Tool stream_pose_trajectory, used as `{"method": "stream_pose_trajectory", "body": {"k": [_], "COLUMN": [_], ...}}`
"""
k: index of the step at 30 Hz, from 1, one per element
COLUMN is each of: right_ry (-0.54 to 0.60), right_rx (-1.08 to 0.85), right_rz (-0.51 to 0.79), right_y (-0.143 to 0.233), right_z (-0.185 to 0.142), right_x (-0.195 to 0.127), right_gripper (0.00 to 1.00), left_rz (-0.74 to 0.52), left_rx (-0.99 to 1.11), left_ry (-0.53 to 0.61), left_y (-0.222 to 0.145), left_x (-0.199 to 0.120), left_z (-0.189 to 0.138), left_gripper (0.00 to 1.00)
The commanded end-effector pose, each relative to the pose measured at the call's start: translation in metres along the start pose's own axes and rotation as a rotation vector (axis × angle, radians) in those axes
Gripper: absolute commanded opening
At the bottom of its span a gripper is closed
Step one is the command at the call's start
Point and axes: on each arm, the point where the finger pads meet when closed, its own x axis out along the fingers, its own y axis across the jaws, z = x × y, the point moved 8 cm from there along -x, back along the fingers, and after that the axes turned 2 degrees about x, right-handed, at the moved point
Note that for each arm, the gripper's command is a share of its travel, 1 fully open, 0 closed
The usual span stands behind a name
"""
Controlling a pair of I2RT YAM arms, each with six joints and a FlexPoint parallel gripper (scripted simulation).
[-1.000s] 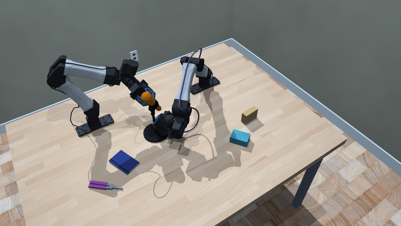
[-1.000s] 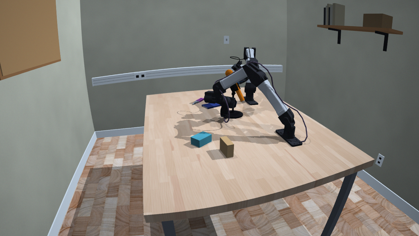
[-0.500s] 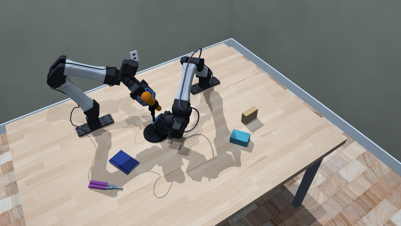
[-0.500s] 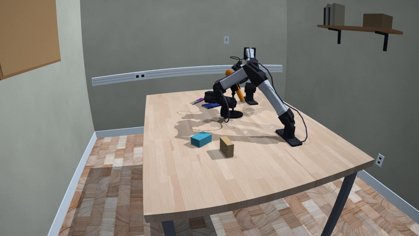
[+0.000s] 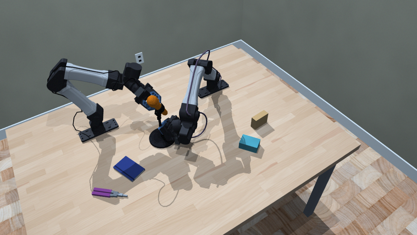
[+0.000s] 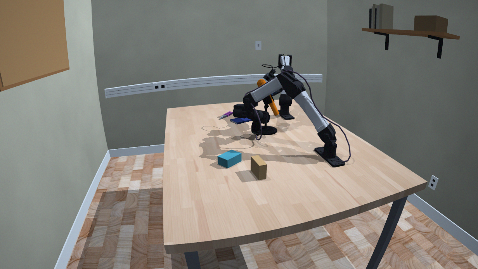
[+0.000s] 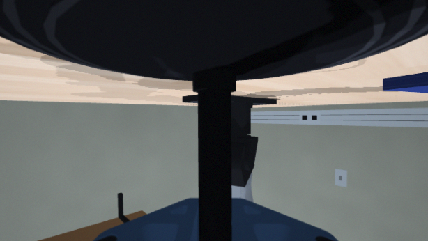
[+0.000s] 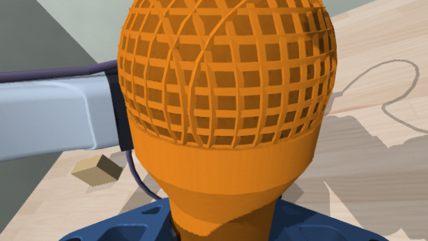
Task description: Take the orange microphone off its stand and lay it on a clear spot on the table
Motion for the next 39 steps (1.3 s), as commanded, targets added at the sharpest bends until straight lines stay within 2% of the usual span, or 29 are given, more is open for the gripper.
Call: {"method": "stream_pose_trajectory", "body": {"k": [1,2,5,11,15,16,18,19,21,25,26,27,29,32,33,36,39], "right_ry": [-0.055,-0.05,-0.053,-0.06,-0.06,-0.059,-0.059,-0.056,-0.052,-0.078,-0.084,-0.059,-0.071,-0.019,-0.049,-0.035,-0.073], "right_rx": [0.036,0.021,0.035,0.031,0.012,0.031,0.031,0.013,0.017,0.053,0.05,0.014,-0.011,-0.02,0.018,0.02,0.021], "right_rz": [0.014,0.055,0.064,-0.042,-0.17,-0.1,-0.1,-0.194,-0.185,-0.05,0.01,0.076,0.273,0.395,0.248,0.261,0.084], "right_y": [0.002,0.001,0.006,-0.001,0.001,0.011,0.011,0.005,0.011,0.019,0.021,0.014,0.015,0.001,-0.022,-0.02,-0.019], "right_z": [0.019,0.02,0.038,0.047,0.045,0.049,0.049,0.047,0.051,0.07,0.074,0.063,0.073,0.071,0.064,0.067,0.076], "right_x": [-0.001,-0.001,-0.003,-0.003,0.0,0.001,0.001,0.0,0.001,-0.004,-0.004,-0.003,-0.009,-0.009,0.002,0.005,0.004], "right_gripper": [0.0,0.0,0.0,0.0,0.0,0.0,0.0,0.0,0.0,0.0,0.0,0.0,0.0,0.0,0.0,0.0,0.0], "left_rz": [0.118,0.115,0.123,0.123,0.123,0.123,0.123,0.123,0.124,0.124,0.124,0.124,0.124,0.124,0.114,0.113,0.128], "left_rx": [-0.15,-0.147,-0.149,-0.149,-0.149,-0.148,-0.148,-0.148,-0.144,-0.144,-0.144,-0.144,-0.144,-0.143,-0.143,-0.139,-0.137], "left_ry": [-0.272,-0.272,-0.272,-0.272,-0.272,-0.272,-0.272,-0.271,-0.271,-0.271,-0.271,-0.271,-0.271,-0.271,-0.271,-0.267,-0.267], "left_y": [0.022,0.021,0.023,0.023,0.023,0.023,0.023,0.023,0.023,0.023,0.023,0.023,0.023,0.023,0.021,0.021,0.023], "left_x": [0.014,0.013,0.016,0.016,0.016,0.016,0.016,0.016,0.016,0.016,0.016,0.016,0.016,0.016,0.012,0.013,0.018], "left_z": [0.07,0.07,0.07,0.07,0.07,0.07,0.07,0.07,0.07,0.07,0.07,0.07,0.07,0.07,0.07,0.07,0.069], "left_gripper": [0.0,0.0,0.0,0.0,0.0,0.0,0.0,0.0,0.0,0.0,0.0,0.0,0.0,0.0,0.0,0.0,0.0]}}
